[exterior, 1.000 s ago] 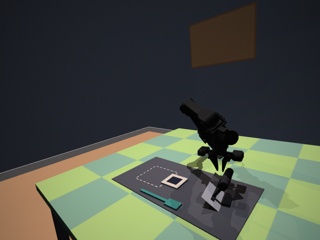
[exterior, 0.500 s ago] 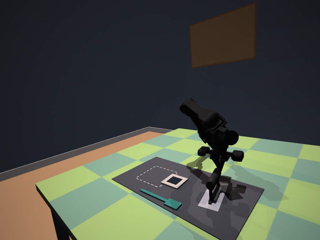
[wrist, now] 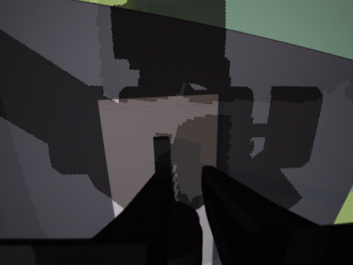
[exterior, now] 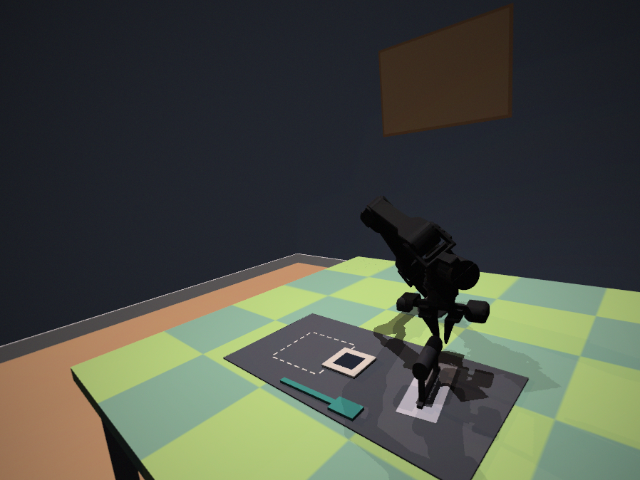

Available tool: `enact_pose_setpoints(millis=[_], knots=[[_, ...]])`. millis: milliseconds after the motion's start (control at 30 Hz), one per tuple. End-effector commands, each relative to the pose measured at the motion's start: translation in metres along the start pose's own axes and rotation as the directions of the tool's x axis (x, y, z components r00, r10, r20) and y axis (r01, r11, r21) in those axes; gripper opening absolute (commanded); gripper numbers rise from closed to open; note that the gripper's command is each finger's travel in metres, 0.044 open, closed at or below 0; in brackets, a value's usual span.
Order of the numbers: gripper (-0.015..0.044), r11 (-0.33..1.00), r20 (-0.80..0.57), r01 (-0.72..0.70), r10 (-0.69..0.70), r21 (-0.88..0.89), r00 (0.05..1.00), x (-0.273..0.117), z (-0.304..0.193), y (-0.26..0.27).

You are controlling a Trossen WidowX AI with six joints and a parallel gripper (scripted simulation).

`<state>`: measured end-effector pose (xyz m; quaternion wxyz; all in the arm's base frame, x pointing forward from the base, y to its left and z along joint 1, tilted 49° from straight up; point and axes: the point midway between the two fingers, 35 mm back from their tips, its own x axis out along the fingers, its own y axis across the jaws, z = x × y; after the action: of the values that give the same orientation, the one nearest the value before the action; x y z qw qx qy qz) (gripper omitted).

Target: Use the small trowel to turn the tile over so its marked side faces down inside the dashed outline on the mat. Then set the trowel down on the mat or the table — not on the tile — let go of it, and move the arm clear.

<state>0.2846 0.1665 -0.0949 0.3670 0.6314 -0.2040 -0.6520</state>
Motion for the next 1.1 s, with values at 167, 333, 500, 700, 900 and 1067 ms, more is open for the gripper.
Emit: enact_pose_setpoints(millis=[167,333,500,700,900,1067], knots=[[0.01,1.0,0.002,0.004,-0.004,-0.003,1.0,-0.008,-0.001,-0.036],[0.01,1.0,0.002,0.004,-0.004,-0.003,1.0,-0.013,0.0,-0.058],[0.01,1.0,0.002,0.003,-0.003,-0.003,1.0,-0.016,0.003,-0.079],[0.01,1.0,0.001,0.002,-0.002,-0.004,1.0,-0.017,0.004,-0.084],[0.01,1.0,-0.005,0.001,-0.001,-0.008,1.0,-0.017,0.004,-0.082],[0.01,1.0,-0.005,0.002,-0.002,-0.008,1.0,-0.017,0.004,-0.082]])
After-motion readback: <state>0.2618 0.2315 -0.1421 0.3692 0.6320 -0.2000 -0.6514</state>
